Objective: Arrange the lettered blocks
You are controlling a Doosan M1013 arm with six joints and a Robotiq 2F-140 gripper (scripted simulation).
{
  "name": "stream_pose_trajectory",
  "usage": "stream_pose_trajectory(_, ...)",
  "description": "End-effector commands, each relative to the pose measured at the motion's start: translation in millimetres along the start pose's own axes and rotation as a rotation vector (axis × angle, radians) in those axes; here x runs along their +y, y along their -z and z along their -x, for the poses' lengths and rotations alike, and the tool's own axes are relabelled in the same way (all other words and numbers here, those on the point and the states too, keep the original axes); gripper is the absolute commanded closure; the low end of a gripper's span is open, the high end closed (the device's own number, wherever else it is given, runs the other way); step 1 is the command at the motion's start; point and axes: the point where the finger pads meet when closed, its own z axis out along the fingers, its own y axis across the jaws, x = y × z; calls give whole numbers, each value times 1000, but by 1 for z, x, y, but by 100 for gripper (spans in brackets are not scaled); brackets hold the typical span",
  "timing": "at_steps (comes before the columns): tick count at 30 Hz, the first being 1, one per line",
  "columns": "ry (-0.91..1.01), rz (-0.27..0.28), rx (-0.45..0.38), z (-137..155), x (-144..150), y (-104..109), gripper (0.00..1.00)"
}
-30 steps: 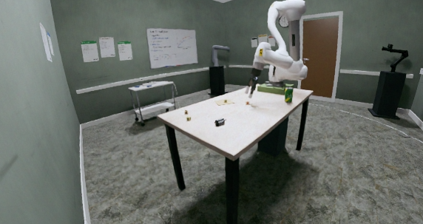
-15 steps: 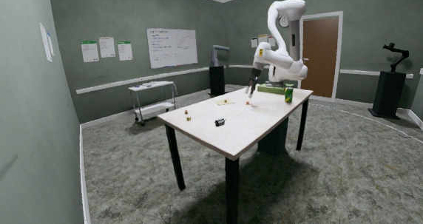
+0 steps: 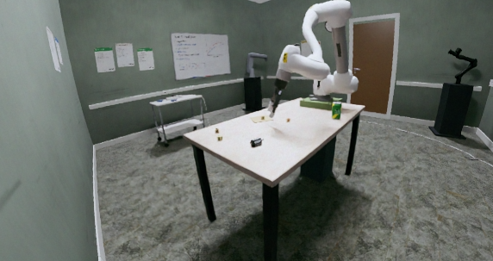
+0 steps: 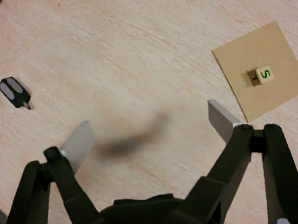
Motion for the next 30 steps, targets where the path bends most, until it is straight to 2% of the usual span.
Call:
stream_pose_trajectory(1, -1, 4, -3, -46, -35, -15, 0)
stream_pose_trajectory(3, -1, 5, -3, -62, -46, -21, 0)
stream_pose_trajectory(14, 1, 1, -10, -195, -128, -80, 0)
stream_pose_trajectory(16, 1, 1, -10, -195, -128, -80, 0)
stream_pose_trajectory(19, 5, -5, -15, -239, -150, -105, 0)
stream_pose_trajectory(24, 9, -10, -19, -265, -161, -121, 0)
stream_pose_trajectory(30, 9, -11, -19, -267, -162, -122, 0)
